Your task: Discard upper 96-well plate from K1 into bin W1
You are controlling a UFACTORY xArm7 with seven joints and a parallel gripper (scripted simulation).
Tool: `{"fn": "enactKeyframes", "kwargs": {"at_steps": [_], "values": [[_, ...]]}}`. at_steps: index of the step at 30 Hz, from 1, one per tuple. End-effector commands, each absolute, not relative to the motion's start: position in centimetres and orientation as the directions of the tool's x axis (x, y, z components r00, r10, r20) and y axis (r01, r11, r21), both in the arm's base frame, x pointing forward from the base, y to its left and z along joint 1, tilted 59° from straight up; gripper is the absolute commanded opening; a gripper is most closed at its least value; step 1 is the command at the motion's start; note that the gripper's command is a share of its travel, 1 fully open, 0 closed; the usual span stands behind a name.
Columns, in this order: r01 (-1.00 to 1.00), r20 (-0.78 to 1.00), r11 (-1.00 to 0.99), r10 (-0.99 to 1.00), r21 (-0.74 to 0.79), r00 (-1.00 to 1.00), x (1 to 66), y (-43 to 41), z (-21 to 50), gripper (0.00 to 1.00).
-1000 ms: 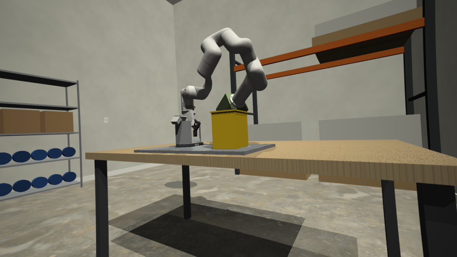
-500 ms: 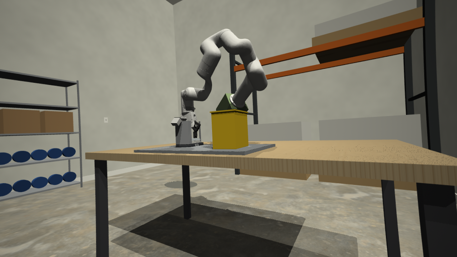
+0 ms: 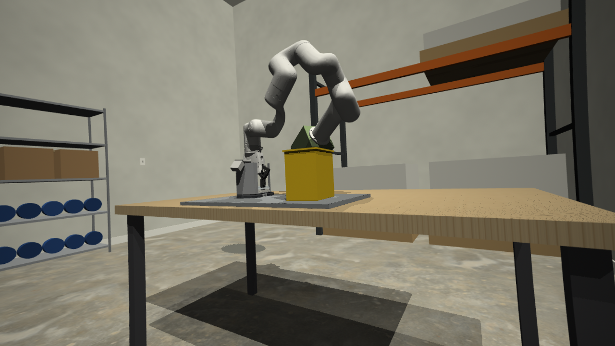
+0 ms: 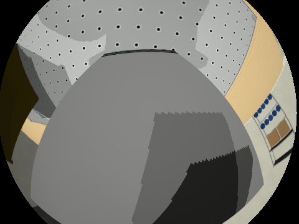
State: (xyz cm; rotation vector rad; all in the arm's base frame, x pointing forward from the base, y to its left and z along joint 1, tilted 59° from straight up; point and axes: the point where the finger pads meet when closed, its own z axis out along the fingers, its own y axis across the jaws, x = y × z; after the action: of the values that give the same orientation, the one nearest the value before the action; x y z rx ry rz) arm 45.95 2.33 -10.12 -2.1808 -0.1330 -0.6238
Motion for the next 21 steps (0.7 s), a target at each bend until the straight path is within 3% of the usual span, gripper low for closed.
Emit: {"fn": "enactKeyframes", "kwargs": {"at_steps": [1,14,15,21], "values": [[0.300,0.479,-0.643,-0.119,-0.705,0.870,45.99,2.08,-10.15,1.00],[0.300,0.479,-0.643,-0.119,-0.705,0.870,45.99,2.08,-10.15,1.00],[0.300,0.479,-0.643,-0.119,-0.705,0.870,45.97,2.04,-10.12,0.00],[0.300,0.479,-0.643,-0.119,-0.705,0.870,45.97,2.03,-10.12,0.00]]}}
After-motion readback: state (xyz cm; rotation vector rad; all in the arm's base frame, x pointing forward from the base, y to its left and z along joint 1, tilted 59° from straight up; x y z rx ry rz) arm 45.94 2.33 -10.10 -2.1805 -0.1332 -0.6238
